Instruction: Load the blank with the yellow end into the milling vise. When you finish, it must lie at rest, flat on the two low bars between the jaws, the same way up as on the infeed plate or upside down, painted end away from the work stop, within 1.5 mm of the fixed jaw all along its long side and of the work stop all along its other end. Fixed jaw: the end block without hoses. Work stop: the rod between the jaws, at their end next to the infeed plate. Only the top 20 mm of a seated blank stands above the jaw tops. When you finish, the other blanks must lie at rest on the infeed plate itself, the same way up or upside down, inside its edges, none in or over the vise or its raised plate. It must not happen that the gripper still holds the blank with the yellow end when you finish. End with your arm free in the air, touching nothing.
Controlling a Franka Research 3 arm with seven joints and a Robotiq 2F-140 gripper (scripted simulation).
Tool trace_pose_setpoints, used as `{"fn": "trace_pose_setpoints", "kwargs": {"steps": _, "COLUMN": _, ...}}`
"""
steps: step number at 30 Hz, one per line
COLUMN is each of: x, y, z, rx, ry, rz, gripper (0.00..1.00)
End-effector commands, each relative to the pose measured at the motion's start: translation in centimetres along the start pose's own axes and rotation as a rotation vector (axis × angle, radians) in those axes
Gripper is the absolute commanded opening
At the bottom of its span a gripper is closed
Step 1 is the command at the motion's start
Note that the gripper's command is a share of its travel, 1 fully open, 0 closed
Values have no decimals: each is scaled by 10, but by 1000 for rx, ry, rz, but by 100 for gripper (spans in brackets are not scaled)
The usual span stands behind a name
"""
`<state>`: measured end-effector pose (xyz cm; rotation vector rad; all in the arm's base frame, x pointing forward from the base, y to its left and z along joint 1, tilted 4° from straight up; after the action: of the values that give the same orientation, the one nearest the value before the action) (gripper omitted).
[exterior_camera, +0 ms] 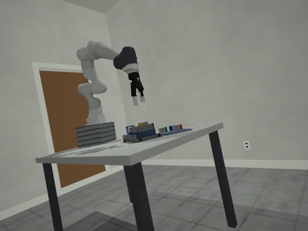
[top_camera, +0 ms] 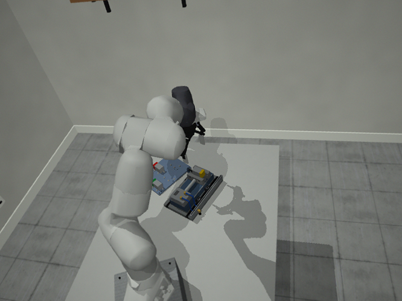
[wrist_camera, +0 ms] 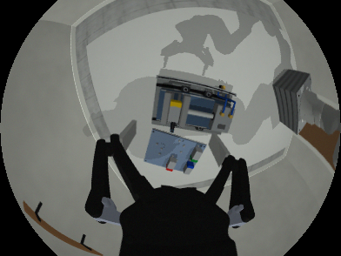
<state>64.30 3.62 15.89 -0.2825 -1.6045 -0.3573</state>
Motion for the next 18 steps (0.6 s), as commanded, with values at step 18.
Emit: {"fn": "trace_pose_setpoints", "kwargs": {"steps": 18, "x": -11, "y": -2, "z": 2, "rx": 4, "ry": 9, "rz": 3, "gripper": 100}}
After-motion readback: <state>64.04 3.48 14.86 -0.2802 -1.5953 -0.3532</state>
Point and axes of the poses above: the point where the finger pads meet when closed, its own x axis back along the fingers, its own z axis across the jaws, y = z × x, the point moved 5 cm from there along x, back along the fingers, and after that the axes turned 7 degrees about -x, right-handed, at the moved point
